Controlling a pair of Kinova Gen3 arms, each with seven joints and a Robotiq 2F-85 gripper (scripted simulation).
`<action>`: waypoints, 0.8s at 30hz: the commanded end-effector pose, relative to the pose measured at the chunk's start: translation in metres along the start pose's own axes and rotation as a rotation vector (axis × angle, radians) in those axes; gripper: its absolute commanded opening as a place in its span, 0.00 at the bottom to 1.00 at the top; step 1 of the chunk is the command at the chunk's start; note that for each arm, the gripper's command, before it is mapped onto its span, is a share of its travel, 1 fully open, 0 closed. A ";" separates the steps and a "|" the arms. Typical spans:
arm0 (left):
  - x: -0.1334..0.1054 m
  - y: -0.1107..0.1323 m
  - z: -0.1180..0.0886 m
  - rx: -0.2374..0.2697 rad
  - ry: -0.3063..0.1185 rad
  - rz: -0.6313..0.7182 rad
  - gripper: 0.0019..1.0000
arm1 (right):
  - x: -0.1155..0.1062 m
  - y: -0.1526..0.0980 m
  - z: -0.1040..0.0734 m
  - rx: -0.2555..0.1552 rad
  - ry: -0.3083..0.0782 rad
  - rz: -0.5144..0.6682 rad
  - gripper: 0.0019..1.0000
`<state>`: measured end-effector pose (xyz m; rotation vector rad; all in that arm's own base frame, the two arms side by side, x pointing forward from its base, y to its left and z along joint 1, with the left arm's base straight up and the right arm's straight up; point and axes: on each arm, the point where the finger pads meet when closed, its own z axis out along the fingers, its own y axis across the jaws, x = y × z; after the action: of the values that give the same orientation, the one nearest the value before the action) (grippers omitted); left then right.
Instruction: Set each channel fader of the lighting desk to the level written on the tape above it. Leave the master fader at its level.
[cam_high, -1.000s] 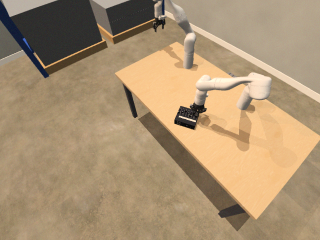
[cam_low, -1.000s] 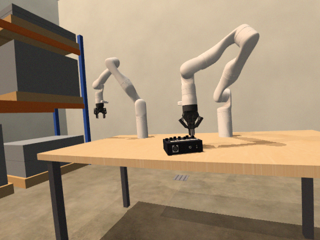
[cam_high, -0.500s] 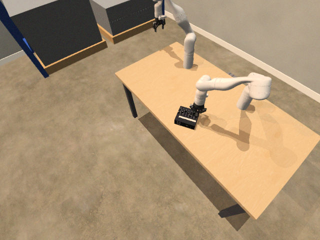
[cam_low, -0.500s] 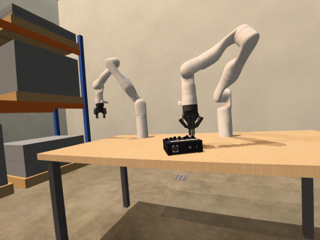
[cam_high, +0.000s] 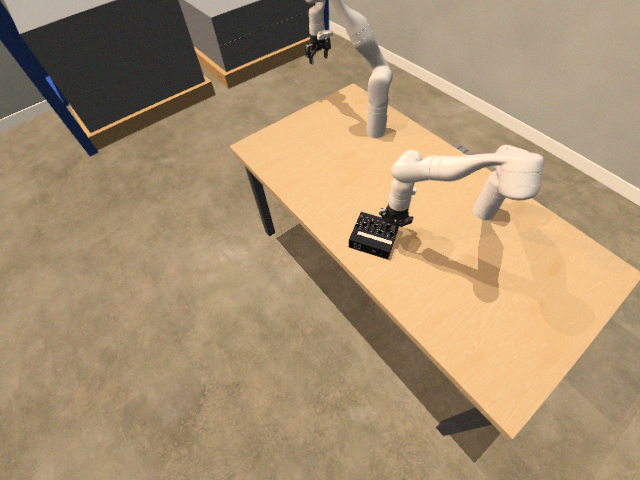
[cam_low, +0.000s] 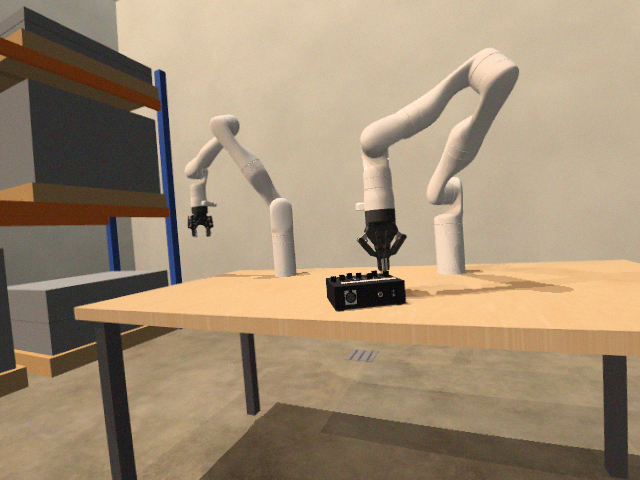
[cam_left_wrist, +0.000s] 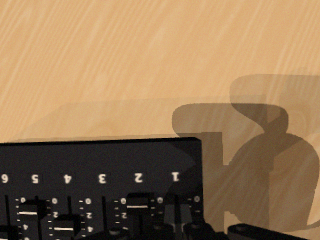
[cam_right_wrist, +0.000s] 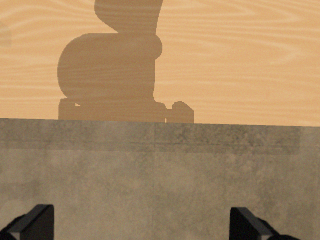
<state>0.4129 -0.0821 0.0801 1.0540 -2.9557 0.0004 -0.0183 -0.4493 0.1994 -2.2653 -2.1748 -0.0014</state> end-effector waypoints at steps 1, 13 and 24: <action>-0.002 0.000 -0.001 0.001 -0.003 -0.001 0.10 | 0.000 0.000 -0.001 0.000 -0.002 0.000 1.00; 0.001 0.000 -0.001 0.001 -0.003 -0.001 0.10 | 0.000 0.000 -0.001 0.000 -0.002 0.000 1.00; 0.004 0.000 -0.001 0.001 -0.003 -0.001 0.10 | 0.000 0.000 -0.001 0.000 -0.002 0.000 1.00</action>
<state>0.4094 -0.0847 0.0801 1.0579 -2.9563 -0.0004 -0.0183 -0.4493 0.1994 -2.2653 -2.1748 -0.0014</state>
